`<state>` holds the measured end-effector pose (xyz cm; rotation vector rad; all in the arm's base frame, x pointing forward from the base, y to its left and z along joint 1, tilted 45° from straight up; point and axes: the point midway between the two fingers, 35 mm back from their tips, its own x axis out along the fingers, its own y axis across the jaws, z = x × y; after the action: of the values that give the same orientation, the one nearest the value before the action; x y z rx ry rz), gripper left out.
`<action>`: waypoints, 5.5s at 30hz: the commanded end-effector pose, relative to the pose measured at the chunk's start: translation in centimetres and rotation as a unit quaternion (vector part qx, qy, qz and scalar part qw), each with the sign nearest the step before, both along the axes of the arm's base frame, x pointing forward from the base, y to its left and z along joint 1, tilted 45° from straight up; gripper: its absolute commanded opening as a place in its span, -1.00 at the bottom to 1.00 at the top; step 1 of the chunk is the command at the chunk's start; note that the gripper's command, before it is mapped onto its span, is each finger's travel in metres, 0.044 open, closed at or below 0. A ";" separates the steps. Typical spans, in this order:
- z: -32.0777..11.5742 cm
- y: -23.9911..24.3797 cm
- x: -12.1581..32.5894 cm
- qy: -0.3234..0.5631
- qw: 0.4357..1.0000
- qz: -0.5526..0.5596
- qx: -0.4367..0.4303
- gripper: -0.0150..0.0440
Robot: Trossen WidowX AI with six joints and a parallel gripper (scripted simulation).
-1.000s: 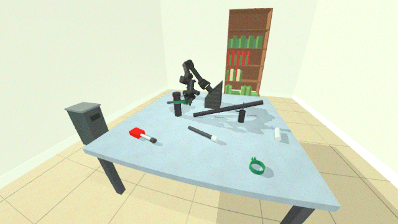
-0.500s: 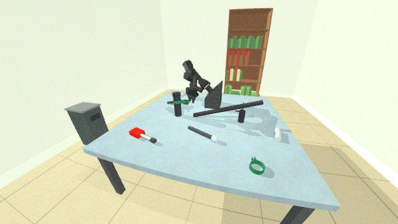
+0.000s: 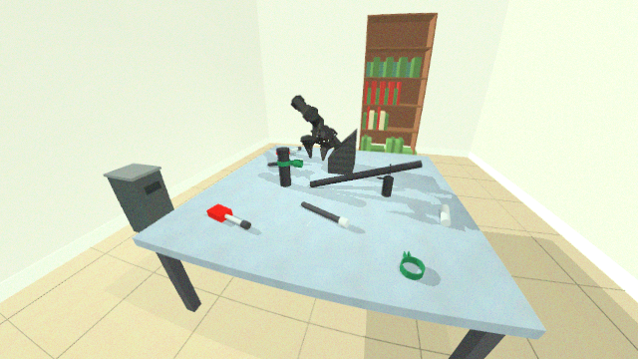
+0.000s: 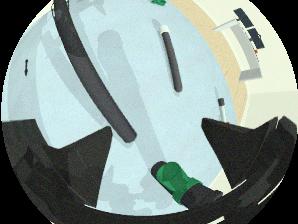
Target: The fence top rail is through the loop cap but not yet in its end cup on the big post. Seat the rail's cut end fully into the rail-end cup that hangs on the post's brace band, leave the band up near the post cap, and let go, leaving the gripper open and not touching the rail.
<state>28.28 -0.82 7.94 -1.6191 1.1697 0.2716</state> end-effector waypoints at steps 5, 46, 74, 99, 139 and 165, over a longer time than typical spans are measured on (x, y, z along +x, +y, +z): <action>-0.4 6.5 -1.3 -0.181 0.948 -0.220 0.140 1.00; -4.3 6.9 -0.8 -0.460 0.565 -0.622 0.286 1.00; -8.2 3.9 -0.2 -0.581 0.237 -0.739 0.247 1.00; -12.3 0.0 0.0 -0.581 0.237 -0.738 0.247 1.00; -15.5 -3.4 -0.1 -0.583 0.237 -0.737 0.247 0.11; -12.2 -1.2 -0.4 -0.629 0.248 -0.702 0.222 -0.49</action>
<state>27.75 -2.66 -5.34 0.5370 0.5689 -1.4968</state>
